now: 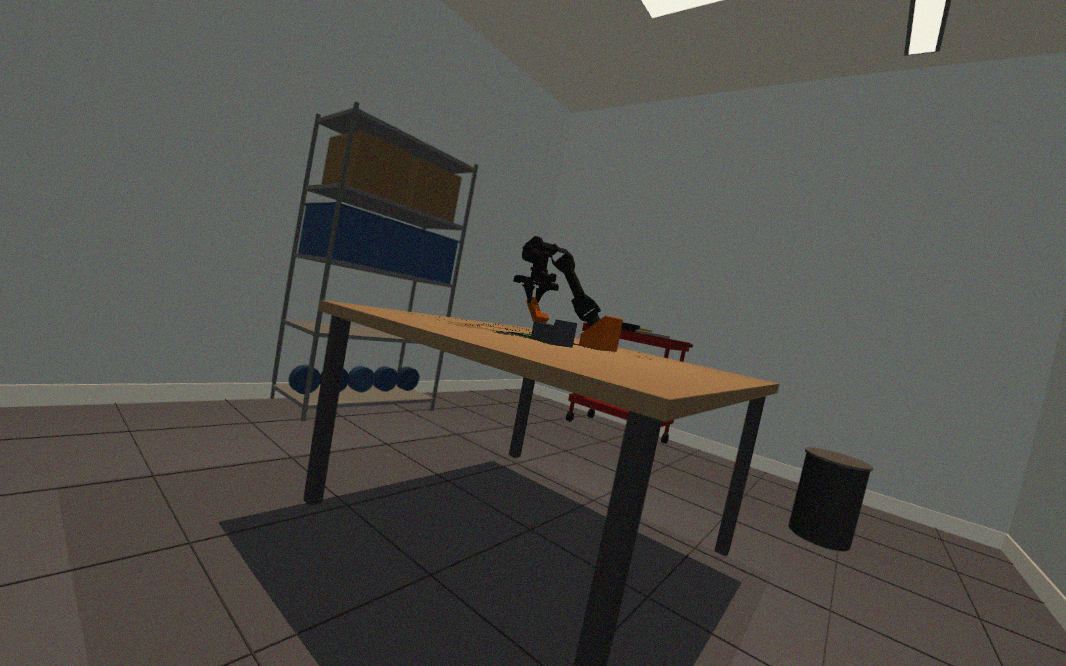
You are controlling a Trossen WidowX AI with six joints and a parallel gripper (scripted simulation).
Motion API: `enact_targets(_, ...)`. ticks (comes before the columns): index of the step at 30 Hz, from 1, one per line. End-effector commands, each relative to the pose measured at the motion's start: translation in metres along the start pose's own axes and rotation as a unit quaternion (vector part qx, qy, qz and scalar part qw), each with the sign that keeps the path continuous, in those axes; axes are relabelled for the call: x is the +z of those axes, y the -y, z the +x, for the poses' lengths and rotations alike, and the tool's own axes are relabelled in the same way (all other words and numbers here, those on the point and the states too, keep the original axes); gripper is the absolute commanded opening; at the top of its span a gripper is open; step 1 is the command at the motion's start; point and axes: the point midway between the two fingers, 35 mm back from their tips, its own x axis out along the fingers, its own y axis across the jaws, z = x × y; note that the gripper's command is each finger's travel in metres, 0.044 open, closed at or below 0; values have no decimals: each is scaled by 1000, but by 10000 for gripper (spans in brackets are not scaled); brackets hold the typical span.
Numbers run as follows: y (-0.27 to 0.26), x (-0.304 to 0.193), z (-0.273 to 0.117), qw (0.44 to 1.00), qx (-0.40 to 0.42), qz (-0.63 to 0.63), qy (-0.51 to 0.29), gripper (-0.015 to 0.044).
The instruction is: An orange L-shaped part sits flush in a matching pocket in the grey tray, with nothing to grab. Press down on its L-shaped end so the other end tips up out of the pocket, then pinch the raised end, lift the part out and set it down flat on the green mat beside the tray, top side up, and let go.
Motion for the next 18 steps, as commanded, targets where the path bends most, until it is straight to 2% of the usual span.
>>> enact_targets(1,-2,-1,7,1000,1,-2,-3,0)
enact_targets(18,-2,-2,33,1000,0,-2,-4,0)
